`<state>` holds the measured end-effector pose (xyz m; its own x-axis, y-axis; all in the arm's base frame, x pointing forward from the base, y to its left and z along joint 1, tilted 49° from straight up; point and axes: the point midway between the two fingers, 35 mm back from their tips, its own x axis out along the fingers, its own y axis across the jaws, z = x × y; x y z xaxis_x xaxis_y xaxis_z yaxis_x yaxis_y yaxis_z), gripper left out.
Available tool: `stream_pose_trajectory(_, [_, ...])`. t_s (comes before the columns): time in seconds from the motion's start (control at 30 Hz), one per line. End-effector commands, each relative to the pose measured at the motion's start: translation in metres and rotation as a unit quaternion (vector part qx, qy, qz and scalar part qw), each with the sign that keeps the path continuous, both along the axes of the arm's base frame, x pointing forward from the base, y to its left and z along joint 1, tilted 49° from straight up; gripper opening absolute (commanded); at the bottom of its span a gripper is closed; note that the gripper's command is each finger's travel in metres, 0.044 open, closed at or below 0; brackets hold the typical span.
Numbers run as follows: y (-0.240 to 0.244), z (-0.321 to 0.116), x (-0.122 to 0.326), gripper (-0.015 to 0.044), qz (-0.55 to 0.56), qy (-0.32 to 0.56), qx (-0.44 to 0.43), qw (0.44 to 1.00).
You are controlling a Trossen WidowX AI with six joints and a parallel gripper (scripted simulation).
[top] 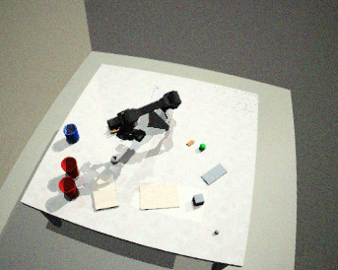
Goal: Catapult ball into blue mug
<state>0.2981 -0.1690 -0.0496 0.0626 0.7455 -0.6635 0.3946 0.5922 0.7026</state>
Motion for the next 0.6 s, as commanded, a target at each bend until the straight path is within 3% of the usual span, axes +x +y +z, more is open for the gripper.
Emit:
stream_pose_trajectory(0.0, [-0.005, -0.015, -0.029, 0.0, -0.025, 0.048, 0.012, 0.998])
stream_pose_trajectory(0.57, [0.004, -0.06, -0.161, 0.0, -0.121, 0.243, 0.089, 0.958])
